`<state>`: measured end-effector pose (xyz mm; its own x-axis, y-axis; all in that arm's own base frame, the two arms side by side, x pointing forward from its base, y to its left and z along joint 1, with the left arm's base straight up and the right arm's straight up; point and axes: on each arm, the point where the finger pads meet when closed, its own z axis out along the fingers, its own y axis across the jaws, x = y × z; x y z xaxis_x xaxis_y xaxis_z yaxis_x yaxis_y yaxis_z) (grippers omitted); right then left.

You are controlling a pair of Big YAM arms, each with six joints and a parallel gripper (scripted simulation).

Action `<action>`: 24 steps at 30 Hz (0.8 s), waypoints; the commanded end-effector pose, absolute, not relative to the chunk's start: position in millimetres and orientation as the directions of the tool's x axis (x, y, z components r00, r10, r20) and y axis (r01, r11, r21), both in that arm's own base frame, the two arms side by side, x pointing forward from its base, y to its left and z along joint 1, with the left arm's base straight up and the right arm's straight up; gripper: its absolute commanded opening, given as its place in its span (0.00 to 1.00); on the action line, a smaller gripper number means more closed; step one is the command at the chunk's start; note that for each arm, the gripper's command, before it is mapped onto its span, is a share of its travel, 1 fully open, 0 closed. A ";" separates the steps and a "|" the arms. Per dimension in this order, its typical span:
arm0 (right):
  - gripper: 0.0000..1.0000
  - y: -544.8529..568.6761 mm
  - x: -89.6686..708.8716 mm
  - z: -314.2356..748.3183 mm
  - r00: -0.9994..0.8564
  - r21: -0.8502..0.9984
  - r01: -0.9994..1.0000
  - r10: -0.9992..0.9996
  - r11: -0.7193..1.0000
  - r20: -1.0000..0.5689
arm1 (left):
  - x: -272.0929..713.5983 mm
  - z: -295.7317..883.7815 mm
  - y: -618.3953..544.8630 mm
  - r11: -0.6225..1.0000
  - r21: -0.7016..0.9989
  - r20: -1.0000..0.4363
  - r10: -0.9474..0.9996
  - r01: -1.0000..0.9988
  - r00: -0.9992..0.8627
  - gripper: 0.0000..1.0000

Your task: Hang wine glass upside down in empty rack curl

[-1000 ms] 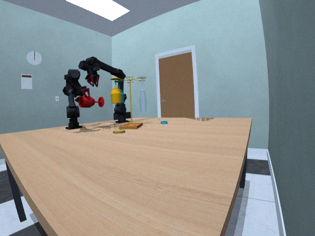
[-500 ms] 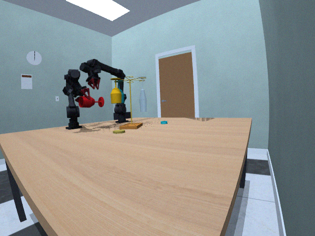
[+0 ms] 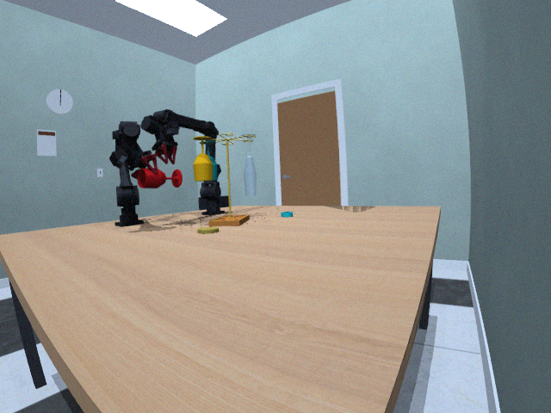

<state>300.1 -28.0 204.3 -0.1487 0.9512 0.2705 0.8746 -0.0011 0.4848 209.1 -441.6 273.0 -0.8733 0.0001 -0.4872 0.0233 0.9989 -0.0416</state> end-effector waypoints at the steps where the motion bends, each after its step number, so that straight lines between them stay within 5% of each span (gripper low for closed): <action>1: 0.75 -29.5 308.2 219.7 -0.165 0.523 0.852 0.953 0.009 0.253 | 227.5 258.3 -446.6 0.999 -0.045 -0.493 0.001 0.026 -0.870 0.35; 24: 0.75 -29.5 308.2 219.7 -0.165 0.523 0.852 0.953 0.009 0.253 | 240.3 232.5 -443.2 0.999 -0.044 -0.494 0.001 0.026 -0.870 0.35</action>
<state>300.1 -28.0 204.3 -0.1487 0.9512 0.2705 0.8746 -0.0011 0.4848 234.9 -440.0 225.4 -0.8747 0.0008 -0.4847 0.0170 0.9994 -0.0291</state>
